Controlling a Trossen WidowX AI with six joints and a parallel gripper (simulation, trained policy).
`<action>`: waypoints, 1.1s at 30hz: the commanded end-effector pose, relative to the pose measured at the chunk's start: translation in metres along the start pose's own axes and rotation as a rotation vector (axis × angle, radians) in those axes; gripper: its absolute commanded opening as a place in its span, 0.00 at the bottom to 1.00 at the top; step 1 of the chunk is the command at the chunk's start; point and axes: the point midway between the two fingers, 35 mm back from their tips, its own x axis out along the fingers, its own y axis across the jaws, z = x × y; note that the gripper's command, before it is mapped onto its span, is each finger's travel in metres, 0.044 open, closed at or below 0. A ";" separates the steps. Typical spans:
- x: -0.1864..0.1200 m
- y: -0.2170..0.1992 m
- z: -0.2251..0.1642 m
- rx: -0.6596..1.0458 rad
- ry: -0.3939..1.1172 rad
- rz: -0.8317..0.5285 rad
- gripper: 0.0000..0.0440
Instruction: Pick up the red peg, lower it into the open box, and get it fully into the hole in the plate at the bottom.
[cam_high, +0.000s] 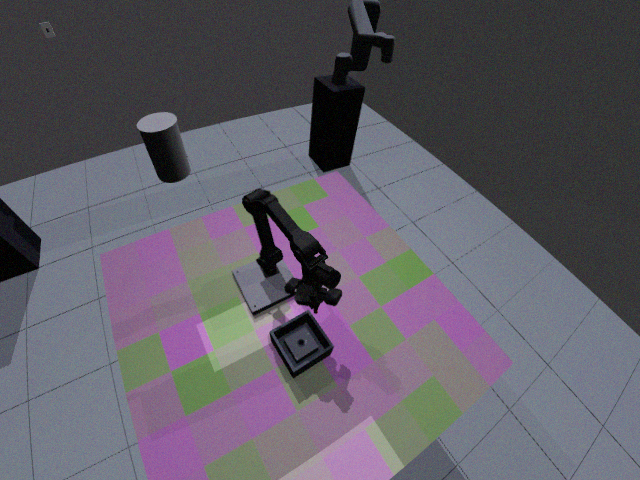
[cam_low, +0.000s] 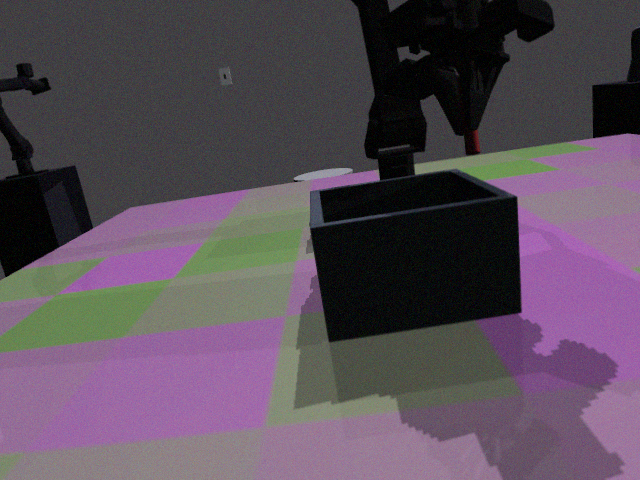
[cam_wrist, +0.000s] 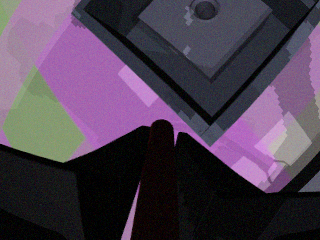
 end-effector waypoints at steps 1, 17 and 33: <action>0.002 0.001 0.017 0.018 -0.025 -0.005 0.00; 0.029 -0.005 0.068 0.102 -0.064 -0.043 0.01; 0.069 -0.012 0.087 0.130 -0.007 -0.101 0.03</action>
